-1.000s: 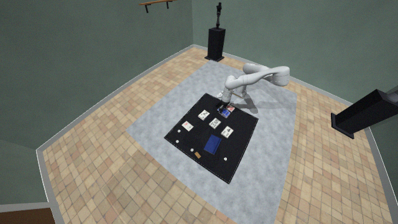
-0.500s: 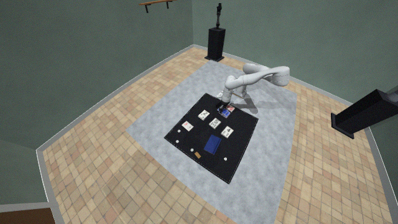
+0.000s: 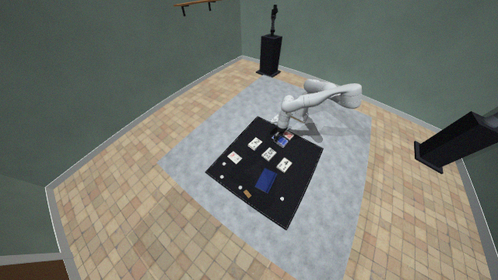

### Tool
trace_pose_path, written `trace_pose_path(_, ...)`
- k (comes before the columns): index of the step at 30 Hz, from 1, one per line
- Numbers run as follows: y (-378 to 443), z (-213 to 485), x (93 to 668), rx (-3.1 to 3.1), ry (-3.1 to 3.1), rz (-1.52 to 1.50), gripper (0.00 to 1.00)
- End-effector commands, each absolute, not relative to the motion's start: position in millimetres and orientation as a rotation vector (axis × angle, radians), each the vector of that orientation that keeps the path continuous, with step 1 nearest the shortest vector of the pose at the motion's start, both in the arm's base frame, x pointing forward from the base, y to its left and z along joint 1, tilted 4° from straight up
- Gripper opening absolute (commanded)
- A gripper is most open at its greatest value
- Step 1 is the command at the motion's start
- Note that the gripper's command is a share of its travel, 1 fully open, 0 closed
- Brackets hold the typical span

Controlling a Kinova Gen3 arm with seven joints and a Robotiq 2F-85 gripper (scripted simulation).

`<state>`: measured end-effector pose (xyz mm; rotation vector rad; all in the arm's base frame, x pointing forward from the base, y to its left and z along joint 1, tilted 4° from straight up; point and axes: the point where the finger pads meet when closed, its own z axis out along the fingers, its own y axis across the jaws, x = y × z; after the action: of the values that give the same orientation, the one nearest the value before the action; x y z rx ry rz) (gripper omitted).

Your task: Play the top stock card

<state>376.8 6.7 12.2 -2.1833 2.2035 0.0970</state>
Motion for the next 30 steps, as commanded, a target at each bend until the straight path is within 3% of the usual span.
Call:
trace_pose_path(1, 6.5, 12.6, 377.2, -2.182, 2.203, 0.096, 0.72)
trace_pose_path(11, 6.5, 12.6, 377.2, -2.182, 2.203, 0.096, 0.72)
trace_pose_path(12, 6.5, 12.6, 377.2, -2.182, 2.203, 0.096, 0.85)
trace_pose_path(30, 6.5, 12.6, 377.2, -2.182, 2.203, 0.096, 0.85)
